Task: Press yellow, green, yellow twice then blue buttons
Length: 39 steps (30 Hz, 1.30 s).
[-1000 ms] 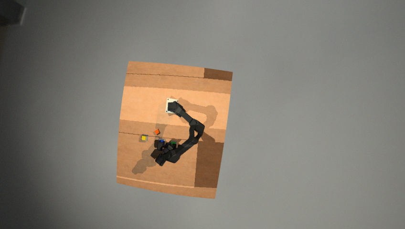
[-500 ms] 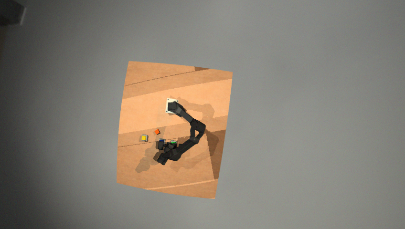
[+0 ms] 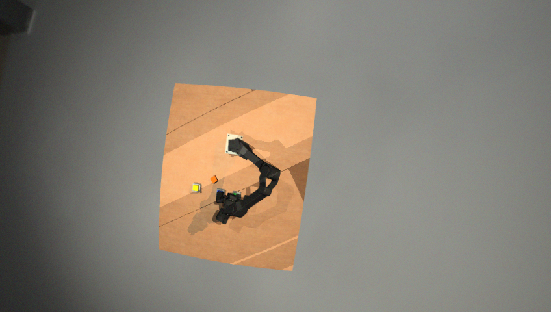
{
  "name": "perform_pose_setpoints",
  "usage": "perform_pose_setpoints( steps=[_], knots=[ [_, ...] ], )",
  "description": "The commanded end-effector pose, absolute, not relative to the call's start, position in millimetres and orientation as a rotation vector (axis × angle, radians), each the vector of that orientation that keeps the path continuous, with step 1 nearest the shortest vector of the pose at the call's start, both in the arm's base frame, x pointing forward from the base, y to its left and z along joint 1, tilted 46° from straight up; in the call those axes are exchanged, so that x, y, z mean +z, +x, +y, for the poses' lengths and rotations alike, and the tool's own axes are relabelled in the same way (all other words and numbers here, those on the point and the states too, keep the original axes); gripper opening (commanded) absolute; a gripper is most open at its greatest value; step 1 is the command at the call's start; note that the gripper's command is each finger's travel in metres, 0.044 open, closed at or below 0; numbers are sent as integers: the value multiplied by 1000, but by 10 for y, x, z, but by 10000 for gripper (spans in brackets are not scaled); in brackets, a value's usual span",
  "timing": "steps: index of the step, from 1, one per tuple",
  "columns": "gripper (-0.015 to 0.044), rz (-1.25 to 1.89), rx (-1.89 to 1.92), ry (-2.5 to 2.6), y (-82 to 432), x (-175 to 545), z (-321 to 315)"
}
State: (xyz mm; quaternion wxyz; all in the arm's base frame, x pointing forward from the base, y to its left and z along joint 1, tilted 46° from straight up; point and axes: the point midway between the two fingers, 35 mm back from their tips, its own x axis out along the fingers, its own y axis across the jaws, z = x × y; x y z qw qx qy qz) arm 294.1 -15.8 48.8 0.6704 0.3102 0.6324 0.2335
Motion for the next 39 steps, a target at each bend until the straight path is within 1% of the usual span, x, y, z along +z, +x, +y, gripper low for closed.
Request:
perform_pose_setpoints(
  steps=[1, 13, 17, 22, 27, 29, 34, 39],
  knots=[
    [20, 1426, 530, 705, 2937, 477, -131],
    [20, 1426, 530, 705, 2937, 477, -131],
    [20, 1427, 528, 704, 2910, 696, -359],
    [20, 1427, 528, 704, 2906, 729, -392],
    [20, 1429, 525, 703, 2865, 1087, -763],
    [20, 1429, 527, 703, 2850, 1143, -815],
    [20, 1428, 522, 705, 2862, 1109, -864],
    [20, 1422, 475, 721, 2921, 710, -1390]
  ],
)
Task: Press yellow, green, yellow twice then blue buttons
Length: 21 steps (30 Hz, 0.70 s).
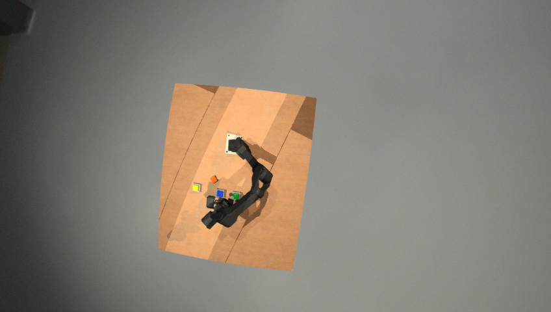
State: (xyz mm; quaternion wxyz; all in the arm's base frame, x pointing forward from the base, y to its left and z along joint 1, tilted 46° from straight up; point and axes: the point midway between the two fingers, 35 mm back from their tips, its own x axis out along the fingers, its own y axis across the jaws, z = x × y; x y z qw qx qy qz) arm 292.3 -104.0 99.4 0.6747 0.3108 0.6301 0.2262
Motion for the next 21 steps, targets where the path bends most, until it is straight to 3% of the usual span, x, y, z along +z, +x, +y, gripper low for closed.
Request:
perform_pose_setpoints(
  steps=[1, 12, 21],
  knots=[
    [20, 1420, 466, 725, 2919, 622, -1495],
    [20, 1430, 505, 695, 2610, -431, -2446],
    [20, 1430, 517, 692, 2538, -661, -2499]
  ],
)
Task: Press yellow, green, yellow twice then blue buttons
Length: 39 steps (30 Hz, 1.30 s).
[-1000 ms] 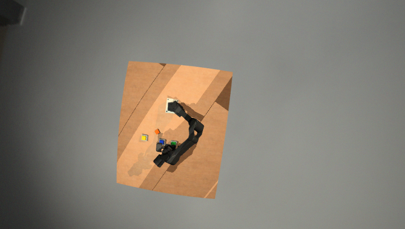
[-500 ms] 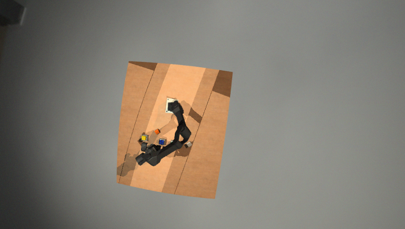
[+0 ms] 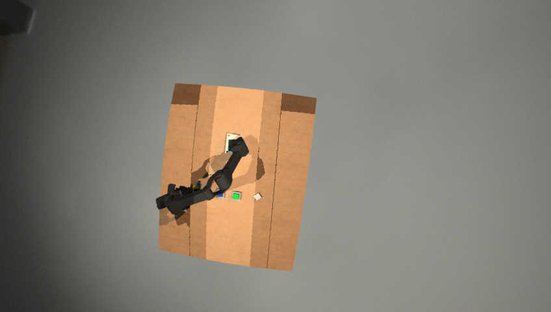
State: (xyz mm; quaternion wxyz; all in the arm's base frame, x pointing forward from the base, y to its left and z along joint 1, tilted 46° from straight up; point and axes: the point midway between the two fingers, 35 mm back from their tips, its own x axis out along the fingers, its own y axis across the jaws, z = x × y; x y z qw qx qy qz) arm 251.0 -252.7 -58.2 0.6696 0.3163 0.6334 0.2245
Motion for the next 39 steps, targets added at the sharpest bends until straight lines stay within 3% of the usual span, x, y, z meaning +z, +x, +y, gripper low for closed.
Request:
perform_pose_setpoints(
  steps=[1, 6, 39],
  knots=[
    [20, 1429, 517, 691, 2553, -735, -2432],
    [20, 1428, 518, 692, 2583, -1036, -2118],
    [20, 1427, 519, 693, 2614, -1263, -1892]
  ],
)
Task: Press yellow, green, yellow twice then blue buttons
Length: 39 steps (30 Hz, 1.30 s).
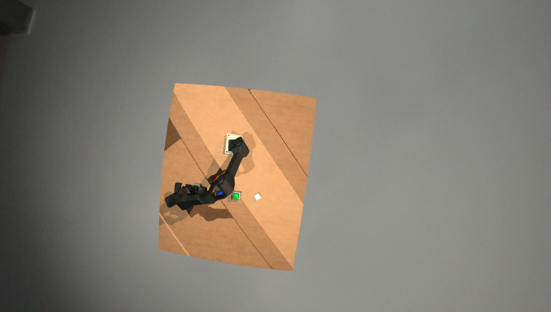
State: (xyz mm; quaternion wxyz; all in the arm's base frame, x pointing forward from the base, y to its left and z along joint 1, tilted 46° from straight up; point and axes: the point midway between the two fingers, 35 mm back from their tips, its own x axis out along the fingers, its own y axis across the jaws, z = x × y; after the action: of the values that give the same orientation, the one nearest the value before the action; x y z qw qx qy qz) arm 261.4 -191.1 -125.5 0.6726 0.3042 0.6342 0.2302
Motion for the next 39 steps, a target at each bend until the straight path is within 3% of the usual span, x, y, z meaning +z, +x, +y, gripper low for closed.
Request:
perform_pose_setpoints(
  steps=[1, 39],
  knots=[
    [20, 1427, 519, 693, 2614, -1263, -1892],
    [20, 1428, 519, 692, 2607, -1192, -1967]
  ],
)
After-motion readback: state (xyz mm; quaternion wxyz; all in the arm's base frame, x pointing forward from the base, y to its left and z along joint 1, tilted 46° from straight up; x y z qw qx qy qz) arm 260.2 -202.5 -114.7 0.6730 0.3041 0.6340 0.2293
